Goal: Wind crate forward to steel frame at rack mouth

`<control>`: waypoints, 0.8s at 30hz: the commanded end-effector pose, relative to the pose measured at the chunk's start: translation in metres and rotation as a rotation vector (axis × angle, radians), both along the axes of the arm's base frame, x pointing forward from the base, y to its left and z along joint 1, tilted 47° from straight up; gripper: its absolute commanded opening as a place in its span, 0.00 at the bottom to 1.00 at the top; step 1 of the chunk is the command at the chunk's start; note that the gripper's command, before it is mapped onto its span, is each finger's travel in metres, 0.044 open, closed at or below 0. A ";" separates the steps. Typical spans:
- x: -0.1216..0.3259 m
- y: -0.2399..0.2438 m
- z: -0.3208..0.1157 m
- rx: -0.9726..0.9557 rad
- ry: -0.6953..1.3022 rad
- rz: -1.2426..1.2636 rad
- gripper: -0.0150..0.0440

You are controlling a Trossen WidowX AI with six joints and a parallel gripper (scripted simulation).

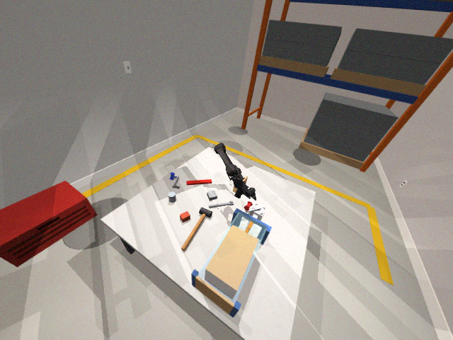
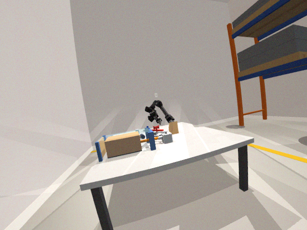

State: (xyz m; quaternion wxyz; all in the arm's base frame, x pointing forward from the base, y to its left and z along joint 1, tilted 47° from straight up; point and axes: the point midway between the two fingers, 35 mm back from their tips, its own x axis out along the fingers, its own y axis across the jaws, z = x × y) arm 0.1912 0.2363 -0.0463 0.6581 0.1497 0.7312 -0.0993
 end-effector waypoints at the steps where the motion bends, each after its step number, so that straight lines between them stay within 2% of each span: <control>1: -0.005 0.024 -0.011 -0.357 -0.002 -0.095 1.00; 12: -0.022 0.053 -0.015 -0.815 -0.234 -0.126 1.00; 24: -0.024 0.056 -0.013 -0.860 -0.278 -0.141 1.00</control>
